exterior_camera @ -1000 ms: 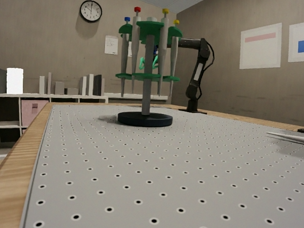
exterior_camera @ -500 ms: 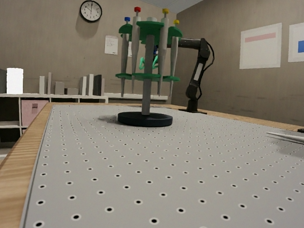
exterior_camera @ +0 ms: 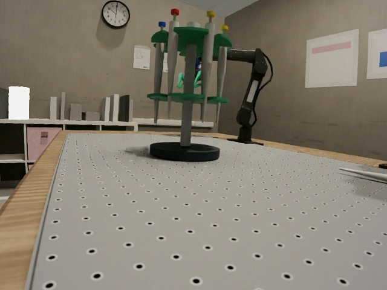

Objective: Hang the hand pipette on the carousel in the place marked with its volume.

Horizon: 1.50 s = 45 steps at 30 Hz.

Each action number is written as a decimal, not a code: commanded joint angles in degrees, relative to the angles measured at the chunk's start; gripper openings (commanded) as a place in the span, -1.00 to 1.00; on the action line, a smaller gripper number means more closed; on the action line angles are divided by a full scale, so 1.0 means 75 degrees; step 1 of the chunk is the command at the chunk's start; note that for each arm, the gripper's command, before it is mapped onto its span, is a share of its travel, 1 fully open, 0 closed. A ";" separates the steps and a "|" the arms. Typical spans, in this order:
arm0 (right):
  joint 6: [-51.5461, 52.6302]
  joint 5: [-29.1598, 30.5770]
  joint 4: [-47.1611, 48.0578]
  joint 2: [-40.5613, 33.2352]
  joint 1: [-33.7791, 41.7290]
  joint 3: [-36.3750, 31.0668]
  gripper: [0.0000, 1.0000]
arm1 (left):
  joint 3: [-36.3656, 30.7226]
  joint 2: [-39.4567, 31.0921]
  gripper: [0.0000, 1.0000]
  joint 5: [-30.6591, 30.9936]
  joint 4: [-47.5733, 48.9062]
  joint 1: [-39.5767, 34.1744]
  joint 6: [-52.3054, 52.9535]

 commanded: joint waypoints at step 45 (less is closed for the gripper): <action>-0.0080 -0.0179 0.0069 0.0074 -0.0085 0.0077 1.00 | -0.1222 -0.3769 1.00 0.1123 0.1575 0.2211 1.1123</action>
